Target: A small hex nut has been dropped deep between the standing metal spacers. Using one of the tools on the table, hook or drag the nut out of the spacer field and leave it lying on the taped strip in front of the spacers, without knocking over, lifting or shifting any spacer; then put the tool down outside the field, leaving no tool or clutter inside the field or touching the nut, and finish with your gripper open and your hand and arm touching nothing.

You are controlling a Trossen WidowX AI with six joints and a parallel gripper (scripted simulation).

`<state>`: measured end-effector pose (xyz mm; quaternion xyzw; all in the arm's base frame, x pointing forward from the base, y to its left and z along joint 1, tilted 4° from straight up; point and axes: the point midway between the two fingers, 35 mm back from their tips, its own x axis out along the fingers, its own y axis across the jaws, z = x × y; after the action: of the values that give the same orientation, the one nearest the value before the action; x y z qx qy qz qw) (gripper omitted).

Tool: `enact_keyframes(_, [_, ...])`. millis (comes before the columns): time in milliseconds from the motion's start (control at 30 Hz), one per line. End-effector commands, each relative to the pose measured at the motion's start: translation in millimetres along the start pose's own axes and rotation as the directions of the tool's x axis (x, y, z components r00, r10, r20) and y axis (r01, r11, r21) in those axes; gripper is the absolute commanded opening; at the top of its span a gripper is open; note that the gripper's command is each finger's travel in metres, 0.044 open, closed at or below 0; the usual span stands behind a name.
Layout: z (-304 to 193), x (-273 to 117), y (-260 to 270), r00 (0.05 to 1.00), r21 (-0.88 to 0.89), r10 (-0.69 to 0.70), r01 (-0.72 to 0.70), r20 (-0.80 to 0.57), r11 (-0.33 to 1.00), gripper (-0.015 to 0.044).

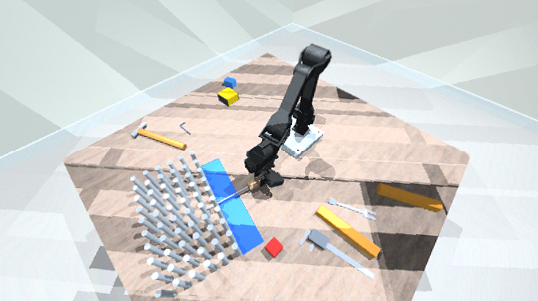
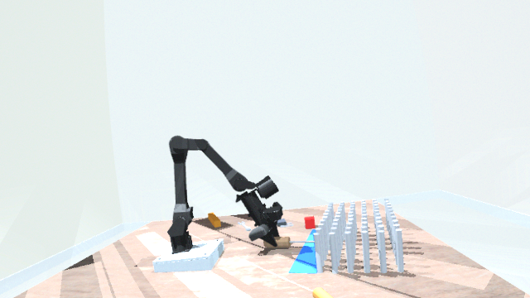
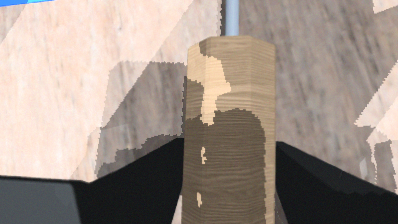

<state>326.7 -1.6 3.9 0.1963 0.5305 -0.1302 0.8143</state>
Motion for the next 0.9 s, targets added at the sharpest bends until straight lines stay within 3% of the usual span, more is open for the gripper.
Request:
enact_keyframes(0, [-2.5, -1.7, -0.7, 1.000, 0.003, -0.002, 0.002, 0.005, 1.000, 0.0000])
enact_keyframes(867, [-19.5, -9.1, -0.6, 1.000, 0.003, -0.002, 0.002, 0.003, 1.000, 0.0000])
